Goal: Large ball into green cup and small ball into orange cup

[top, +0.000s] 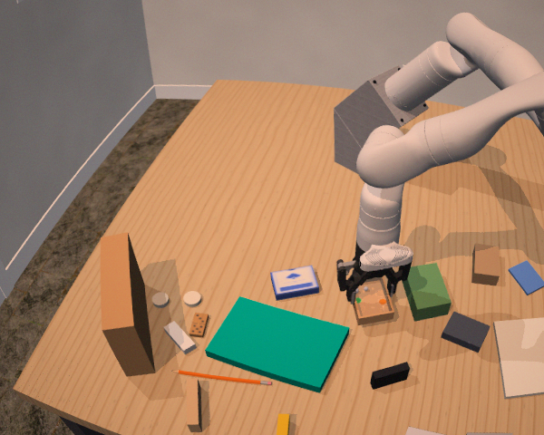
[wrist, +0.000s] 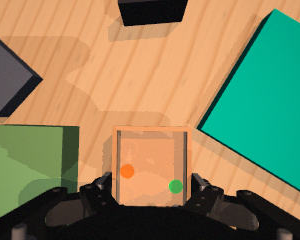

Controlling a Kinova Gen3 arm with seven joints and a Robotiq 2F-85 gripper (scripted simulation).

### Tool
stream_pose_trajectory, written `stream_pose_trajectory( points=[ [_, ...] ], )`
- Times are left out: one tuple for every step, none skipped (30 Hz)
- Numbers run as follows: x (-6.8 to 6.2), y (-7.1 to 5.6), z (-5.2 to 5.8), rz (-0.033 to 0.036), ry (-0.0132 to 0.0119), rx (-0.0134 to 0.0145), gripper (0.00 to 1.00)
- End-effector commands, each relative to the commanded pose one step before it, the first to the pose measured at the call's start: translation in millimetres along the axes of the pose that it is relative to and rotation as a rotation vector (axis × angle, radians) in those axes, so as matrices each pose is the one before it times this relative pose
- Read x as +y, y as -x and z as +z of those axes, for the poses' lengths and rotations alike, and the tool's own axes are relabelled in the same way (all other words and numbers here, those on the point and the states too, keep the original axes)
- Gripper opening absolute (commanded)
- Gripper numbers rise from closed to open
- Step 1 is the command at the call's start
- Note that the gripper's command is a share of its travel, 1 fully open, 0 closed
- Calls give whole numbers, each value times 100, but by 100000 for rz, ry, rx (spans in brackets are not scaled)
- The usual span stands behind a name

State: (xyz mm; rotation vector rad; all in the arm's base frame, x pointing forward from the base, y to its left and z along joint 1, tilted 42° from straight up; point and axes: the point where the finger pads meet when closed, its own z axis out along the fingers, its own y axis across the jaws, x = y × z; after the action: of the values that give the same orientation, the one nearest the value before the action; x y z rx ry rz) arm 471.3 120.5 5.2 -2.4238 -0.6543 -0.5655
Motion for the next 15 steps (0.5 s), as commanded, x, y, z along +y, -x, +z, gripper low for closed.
stream_pose_trajectory(
  points=[
    [93,-249,-1243,1233,124,938,74],
    [3,-2,-212,-7,5,5,74],
    [5,-5,-208,-12,6,8,74],
    [3,-3,-204,-7,6,5,74],
    [5,-6,-198,-13,7,10,74],
    [0,0,0,0,0,0,74],
    [0,0,0,0,0,0,74],
    [59,-101,-192,-174,75,129,74],
    [-23,44,-186,73,-28,-55,74],
    [-24,45,-179,74,-29,-55,74],
    [-8,17,-171,26,-9,-20,74],
    [8,-11,-161,-21,10,15,74],
    [11,-16,-153,-30,15,21,74],
    [8,-10,-143,-20,11,14,74],
    [6,-8,-133,-15,7,10,74]
  ],
)
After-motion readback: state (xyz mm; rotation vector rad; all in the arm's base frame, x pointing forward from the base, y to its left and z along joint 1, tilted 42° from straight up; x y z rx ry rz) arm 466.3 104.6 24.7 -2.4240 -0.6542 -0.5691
